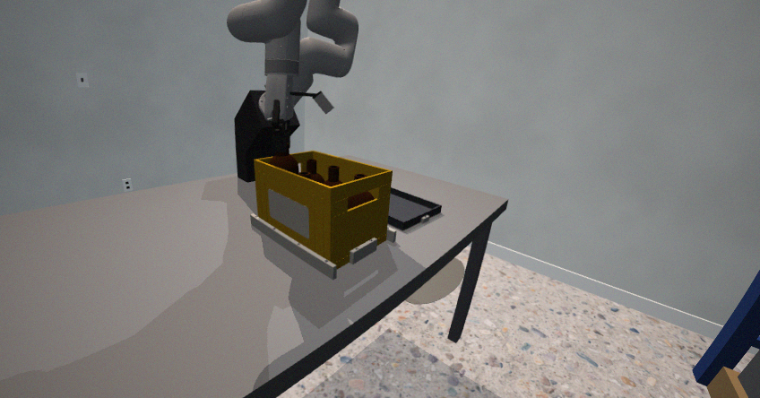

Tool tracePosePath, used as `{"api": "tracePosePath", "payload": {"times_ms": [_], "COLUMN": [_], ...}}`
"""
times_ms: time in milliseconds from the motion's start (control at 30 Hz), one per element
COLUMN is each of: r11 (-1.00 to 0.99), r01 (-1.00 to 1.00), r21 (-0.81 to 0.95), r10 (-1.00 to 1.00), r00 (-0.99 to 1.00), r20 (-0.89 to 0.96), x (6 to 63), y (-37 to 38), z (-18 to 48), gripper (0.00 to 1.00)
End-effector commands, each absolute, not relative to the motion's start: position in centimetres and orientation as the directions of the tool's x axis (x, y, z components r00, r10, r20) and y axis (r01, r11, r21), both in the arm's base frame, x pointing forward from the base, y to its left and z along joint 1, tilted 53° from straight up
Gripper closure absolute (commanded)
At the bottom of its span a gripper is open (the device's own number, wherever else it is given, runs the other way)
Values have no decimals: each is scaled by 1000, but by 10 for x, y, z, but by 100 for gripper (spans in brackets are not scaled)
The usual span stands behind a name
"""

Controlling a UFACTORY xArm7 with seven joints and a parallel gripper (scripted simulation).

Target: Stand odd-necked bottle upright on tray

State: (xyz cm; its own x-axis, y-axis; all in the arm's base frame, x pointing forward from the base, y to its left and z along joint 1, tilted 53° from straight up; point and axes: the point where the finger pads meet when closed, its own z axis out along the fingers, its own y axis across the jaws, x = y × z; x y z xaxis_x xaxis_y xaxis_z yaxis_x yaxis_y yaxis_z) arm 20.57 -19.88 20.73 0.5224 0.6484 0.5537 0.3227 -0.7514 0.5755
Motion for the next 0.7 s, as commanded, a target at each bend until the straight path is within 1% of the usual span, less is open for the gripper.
{"api": "tracePosePath", "payload": {"times_ms": [0,667], "r11": [-752,-752], "r01": [320,320], "r21": [577,577], "r10": [648,648], "r00": [524,524], "r20": [553,553], "x": [201,191], "y": [-199,-198], "z": [211,219], "gripper": [100,100]}}
